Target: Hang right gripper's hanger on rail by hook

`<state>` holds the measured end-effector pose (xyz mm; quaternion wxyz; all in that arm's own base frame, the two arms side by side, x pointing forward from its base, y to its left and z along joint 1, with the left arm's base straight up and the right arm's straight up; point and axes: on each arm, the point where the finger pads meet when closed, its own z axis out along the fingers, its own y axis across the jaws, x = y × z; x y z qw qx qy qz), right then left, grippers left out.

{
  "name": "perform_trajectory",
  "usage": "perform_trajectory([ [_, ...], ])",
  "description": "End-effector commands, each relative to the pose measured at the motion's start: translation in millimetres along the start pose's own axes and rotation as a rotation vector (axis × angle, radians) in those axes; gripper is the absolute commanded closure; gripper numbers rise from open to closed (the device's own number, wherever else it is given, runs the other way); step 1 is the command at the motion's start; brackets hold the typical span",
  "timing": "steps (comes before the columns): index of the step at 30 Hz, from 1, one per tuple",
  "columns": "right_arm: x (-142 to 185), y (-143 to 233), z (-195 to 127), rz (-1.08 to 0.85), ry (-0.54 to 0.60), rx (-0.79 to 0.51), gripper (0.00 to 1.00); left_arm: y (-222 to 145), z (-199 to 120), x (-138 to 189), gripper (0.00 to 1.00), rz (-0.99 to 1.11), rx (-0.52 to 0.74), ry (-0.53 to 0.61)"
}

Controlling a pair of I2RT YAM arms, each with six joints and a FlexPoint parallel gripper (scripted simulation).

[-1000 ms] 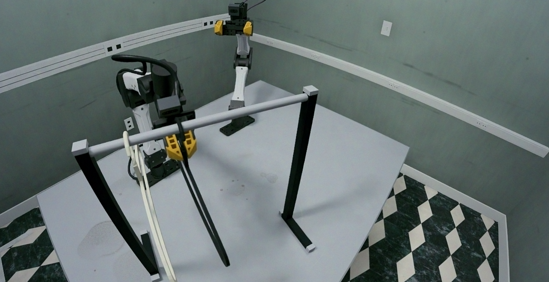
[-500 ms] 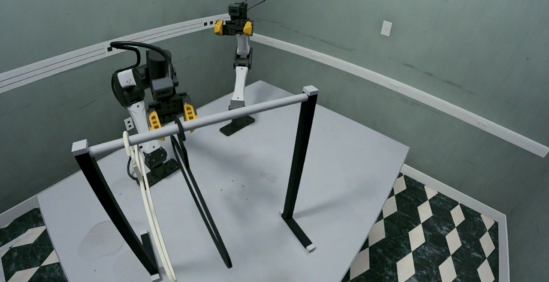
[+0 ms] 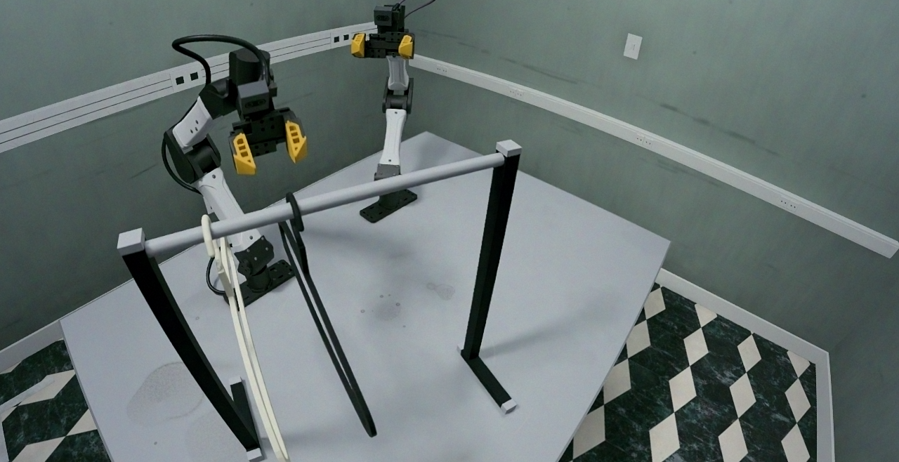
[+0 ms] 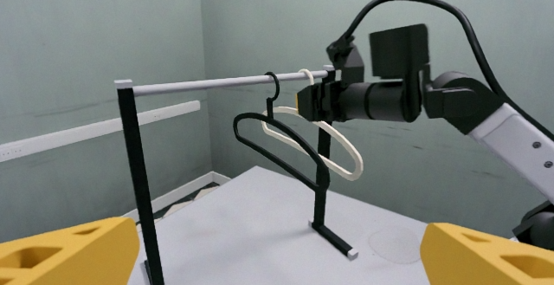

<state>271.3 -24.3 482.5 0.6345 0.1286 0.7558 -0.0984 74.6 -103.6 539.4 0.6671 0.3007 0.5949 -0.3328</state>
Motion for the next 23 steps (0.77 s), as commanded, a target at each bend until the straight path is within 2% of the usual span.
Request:
perform_trajectory([
  [1, 12.8, -4.6, 5.4, -0.006, 0.044, 0.045, 0.35, 0.0, -1.8, 0.1, 0.0, 0.0, 0.001, 0.003],
  [23, 7.8, -6.0, 2.1, 0.0, 0.031, 0.043, 0.35, 0.0, -1.8, 0.1, 0.0, 0.0, 0.001, 0.003],
])
